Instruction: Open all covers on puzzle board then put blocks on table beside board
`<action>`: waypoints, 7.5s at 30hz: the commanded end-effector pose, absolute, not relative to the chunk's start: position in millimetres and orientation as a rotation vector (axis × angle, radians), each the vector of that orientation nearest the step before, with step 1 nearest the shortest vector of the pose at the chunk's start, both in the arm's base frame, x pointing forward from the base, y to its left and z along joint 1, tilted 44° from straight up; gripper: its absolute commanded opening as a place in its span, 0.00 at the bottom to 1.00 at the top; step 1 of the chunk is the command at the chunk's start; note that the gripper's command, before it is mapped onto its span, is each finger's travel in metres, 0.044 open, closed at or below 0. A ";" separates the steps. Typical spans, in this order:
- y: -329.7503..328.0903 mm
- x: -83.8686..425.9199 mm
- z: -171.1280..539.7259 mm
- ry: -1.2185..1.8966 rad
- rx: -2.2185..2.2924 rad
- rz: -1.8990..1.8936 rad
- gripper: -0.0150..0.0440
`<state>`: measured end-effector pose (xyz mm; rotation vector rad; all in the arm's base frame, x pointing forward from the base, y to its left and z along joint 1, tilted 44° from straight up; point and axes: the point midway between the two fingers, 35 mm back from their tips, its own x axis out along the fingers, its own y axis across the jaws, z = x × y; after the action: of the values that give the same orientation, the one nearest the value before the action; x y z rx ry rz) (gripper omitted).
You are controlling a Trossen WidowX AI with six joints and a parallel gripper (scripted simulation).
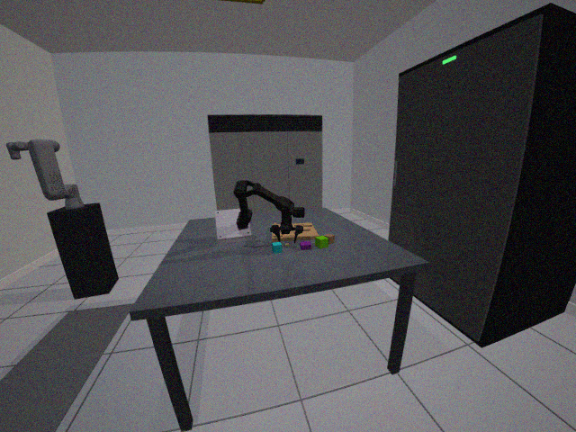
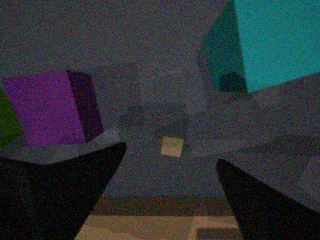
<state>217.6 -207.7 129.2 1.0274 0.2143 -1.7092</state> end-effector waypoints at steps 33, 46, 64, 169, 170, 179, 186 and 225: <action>-141.9 274.9 152.5 0.775 0.492 -1.443 0.38; -106.5 325.7 114.8 1.253 -0.116 -1.021 0.25; -94.7 346.2 80.6 1.444 -0.433 -0.758 0.25; -79.4 341.1 86.6 1.800 -1.581 0.561 0.50; -79.4 341.1 86.6 1.800 -1.581 0.561 0.50; -89.8 341.2 76.0 1.800 -1.580 0.560 0.50; -103.3 340.1 62.9 1.800 -1.582 0.559 0.50; -115.3 339.4 50.2 1.801 -1.582 0.558 0.50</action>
<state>340.4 -112.3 52.8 2.4624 -2.8017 -0.8684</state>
